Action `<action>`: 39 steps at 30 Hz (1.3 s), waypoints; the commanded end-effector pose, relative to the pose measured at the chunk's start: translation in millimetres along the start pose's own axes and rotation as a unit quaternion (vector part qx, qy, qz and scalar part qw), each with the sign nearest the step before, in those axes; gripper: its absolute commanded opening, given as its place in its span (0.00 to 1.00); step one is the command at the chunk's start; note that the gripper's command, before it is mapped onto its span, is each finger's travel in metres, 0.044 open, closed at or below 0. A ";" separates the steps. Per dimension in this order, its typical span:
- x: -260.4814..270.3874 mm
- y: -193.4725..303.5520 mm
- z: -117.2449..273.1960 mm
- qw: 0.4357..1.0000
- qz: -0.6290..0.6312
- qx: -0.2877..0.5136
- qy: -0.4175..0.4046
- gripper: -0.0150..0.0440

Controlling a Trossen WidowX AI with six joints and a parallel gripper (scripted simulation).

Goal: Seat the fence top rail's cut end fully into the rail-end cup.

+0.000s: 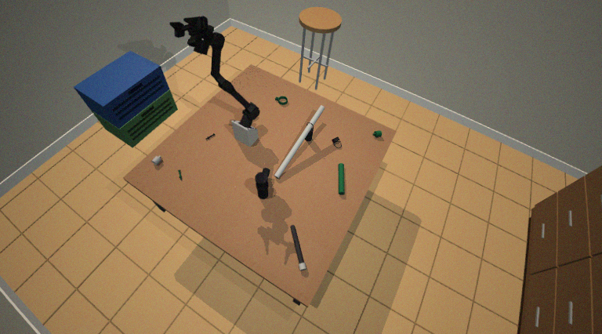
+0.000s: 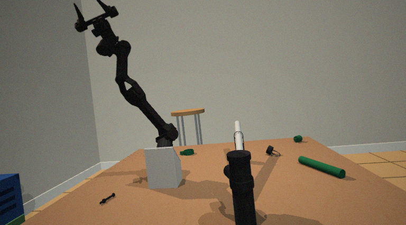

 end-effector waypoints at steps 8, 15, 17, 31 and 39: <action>-14.3 70.3 57.2 0.992 0.048 0.114 -0.018 1.00; -41.3 137.5 129.4 0.961 0.126 0.246 -0.028 1.00; -53.1 154.7 153.8 0.946 0.150 0.284 -0.029 1.00; -126.2 212.7 296.9 0.806 0.311 0.498 -0.076 1.00; -197.2 213.5 398.8 0.664 0.395 0.625 -0.108 1.00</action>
Point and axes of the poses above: the point midway between the two fingers, 35 mm back from their tips, its own z axis back along the fingers, its own x axis across the jaws, y = z × x, the point moved 5 cm from there along z, back along the fingers, and after that the axes turned 1 degree about z, right-handed, at the moved point
